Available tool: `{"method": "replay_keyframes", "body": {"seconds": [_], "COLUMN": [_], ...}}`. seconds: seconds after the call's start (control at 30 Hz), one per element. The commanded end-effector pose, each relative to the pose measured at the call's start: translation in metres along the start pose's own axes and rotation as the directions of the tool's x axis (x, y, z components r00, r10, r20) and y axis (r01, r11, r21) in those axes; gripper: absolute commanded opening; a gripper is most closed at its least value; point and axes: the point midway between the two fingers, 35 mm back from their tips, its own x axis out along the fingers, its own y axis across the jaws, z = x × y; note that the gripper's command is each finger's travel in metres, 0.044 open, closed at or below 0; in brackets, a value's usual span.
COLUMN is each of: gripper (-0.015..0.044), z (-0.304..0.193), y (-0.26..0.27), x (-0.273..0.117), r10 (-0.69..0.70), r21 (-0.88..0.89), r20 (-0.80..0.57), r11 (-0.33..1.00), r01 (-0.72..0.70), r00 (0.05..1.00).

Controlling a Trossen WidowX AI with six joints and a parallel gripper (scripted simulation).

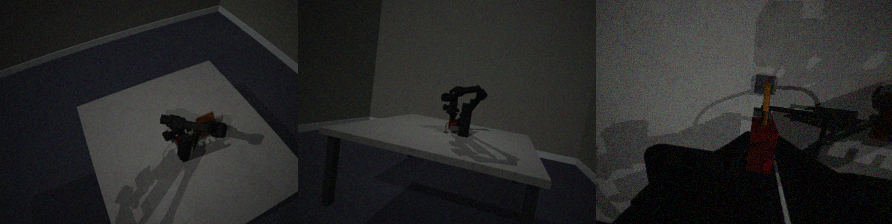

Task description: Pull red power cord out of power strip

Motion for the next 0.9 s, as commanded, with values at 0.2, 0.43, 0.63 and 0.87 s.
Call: {"method": "replay_keyframes", "body": {"seconds": [0.2,0.43,0.63,0.87], "gripper": [0.0,0.0105,0.016,0.016], "z": [0.042,0.039,0.039,0.038], "y": [-0.001,-0.002,-0.002,-0.002], "x": [-0.012,-0.01,-0.01,-0.015], "r10": [0.008,0.002,0.002,0.008], "r21": [0.007,0.01,0.01,0.009], "r20": [0.077,0.072,0.072,0.073], "r11": [1.0,1.0,1.0,1.0], "r01": [-0.008,-0.003,-0.003,-0.008], "r00": [0.997,0.997,0.997,0.997]}}
